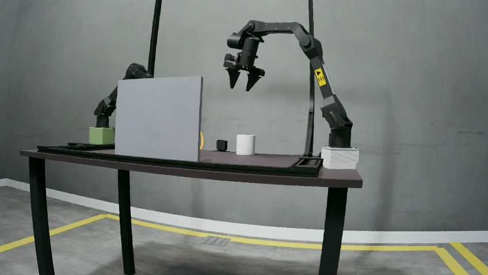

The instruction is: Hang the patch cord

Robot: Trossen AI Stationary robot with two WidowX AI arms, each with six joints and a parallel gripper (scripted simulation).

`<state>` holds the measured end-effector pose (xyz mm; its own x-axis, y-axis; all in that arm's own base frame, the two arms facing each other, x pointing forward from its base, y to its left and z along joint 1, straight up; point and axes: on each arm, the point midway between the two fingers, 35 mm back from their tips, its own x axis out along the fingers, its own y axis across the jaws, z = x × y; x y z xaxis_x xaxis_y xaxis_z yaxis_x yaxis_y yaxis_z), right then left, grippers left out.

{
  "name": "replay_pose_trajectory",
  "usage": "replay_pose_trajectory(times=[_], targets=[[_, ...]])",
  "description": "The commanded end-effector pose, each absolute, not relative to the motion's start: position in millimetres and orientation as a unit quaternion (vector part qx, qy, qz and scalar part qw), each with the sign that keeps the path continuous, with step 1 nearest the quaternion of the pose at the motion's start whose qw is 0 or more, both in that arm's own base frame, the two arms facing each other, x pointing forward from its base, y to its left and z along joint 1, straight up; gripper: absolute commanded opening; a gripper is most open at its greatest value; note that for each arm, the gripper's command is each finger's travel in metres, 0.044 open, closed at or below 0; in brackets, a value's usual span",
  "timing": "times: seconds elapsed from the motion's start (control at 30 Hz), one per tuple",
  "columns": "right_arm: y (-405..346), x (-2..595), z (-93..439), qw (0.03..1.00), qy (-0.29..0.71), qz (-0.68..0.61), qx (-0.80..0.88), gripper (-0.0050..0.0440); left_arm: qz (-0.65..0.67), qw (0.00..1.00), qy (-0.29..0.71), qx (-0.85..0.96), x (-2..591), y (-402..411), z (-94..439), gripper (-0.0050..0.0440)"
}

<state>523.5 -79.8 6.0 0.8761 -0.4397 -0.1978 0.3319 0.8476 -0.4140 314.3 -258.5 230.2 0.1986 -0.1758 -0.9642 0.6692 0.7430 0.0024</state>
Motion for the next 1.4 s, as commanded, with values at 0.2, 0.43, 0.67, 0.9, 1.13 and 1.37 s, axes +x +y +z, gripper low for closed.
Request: replay_pose_trajectory(times=[0.2, 0.43, 0.67, 0.9, 1.13, 1.37], targets=[[-84, 535, 30, 0.954, 0.123, -0.209, -0.176, 0.0025, -0.287, 0.747, 0.559, 0.216, 311, -257, 238, 0.0440], [-87, 539, 33, 0.954, 0.123, -0.209, -0.173, 0.0025, -0.287, 0.747, 0.559, 0.216, 311, -257, 238, 0.0440], [-89, 542, 34, 0.955, 0.126, -0.209, -0.170, 0.0025, -0.287, 0.747, 0.559, 0.216, 311, -257, 238, 0.0440], [-91, 545, 35, 0.955, 0.127, -0.209, -0.168, 0.0025, -0.287, 0.747, 0.559, 0.216, 311, -257, 238, 0.0440], [-94, 549, 37, 0.955, 0.130, -0.209, -0.164, 0.0025, -0.287, 0.747, 0.559, 0.216, 311, -257, 238, 0.0440], [-97, 551, 37, 0.955, 0.134, -0.210, -0.162, 0.0025, -0.287, 0.747, 0.559, 0.216, 311, -257, 238, 0.0440]])
